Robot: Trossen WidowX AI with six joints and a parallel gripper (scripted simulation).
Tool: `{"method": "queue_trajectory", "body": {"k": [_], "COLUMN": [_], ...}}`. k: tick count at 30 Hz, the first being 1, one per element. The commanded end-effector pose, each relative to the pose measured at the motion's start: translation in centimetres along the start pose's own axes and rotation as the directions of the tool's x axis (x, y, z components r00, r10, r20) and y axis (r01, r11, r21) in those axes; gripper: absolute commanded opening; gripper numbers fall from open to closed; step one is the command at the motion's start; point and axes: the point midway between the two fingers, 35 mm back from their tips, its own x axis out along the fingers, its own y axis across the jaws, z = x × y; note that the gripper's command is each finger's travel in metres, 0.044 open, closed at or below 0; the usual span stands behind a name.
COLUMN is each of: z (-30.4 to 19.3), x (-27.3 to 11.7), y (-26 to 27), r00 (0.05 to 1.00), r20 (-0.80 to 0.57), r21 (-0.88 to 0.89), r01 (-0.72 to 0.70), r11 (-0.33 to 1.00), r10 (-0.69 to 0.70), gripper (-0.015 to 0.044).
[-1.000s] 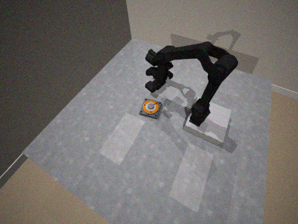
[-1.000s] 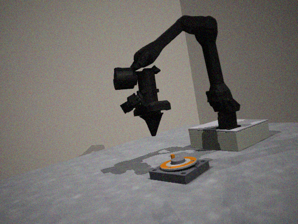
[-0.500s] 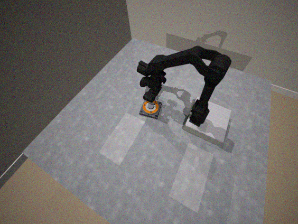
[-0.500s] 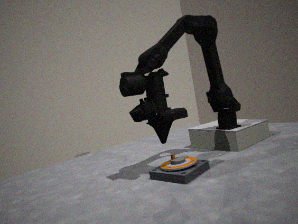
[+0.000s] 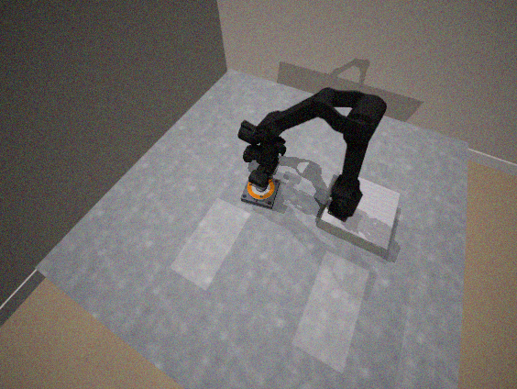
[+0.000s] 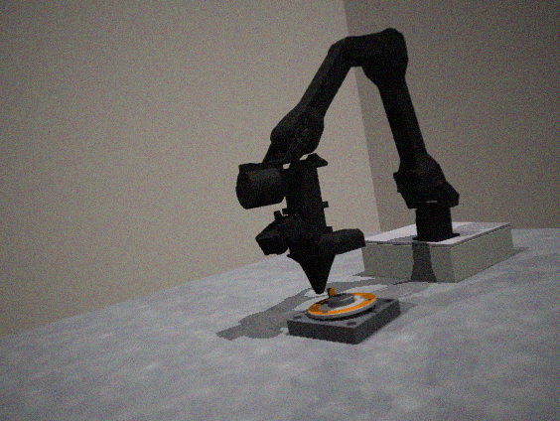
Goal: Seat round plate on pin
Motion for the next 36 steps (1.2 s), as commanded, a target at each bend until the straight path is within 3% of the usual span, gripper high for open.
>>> {"method": "queue_trajectory", "body": {"k": [1,36], "z": [-0.5,-2.8], "x": [0.3,0.4], "y": [0.0,0.7], "r00": [1.0,1.0], "r20": [-0.007,-0.009], "r21": [-0.002,-0.002], "r01": [0.004,0.003], "r11": [1.0,1.0], "r10": [-0.004,-0.003], "gripper": [0.0,0.0]}}
